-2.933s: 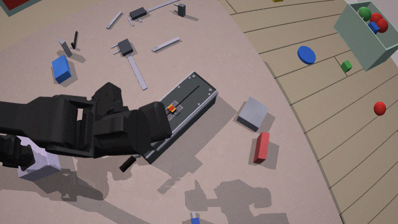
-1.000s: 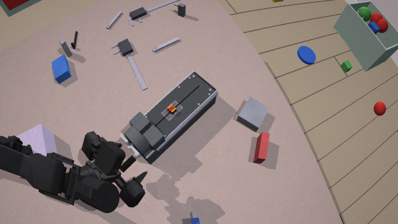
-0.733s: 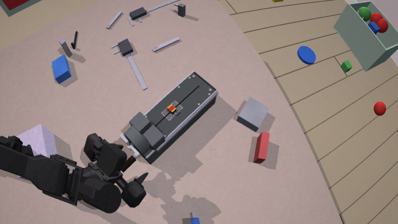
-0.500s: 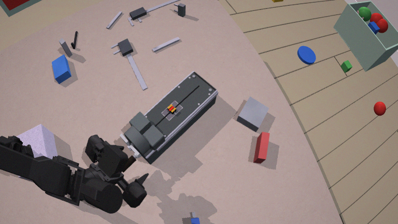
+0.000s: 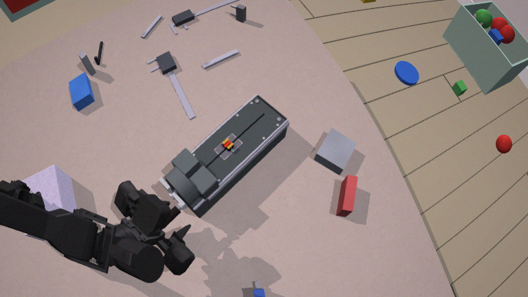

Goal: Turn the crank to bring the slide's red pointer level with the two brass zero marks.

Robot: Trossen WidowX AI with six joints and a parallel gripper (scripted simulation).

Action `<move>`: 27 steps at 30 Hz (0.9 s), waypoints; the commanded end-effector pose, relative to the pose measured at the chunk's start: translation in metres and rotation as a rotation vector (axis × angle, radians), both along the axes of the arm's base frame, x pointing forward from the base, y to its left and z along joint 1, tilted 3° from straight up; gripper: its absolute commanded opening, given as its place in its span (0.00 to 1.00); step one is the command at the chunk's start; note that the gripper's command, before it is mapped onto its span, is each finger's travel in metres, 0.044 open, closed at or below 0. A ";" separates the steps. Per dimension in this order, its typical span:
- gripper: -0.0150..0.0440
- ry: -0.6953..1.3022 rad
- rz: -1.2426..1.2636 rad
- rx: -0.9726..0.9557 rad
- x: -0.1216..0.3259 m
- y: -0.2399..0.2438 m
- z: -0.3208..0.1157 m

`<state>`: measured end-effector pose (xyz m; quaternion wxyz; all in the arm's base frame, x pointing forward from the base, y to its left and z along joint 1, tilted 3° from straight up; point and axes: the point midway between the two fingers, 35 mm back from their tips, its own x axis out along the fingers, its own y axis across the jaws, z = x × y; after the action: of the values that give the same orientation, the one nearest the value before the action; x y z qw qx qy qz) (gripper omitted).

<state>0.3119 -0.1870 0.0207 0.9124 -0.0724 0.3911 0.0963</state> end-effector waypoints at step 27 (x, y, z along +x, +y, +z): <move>0.25 0.002 0.007 0.005 -0.001 0.004 0.004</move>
<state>0.3111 -0.1840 0.0220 0.9115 -0.0721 0.3925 0.0995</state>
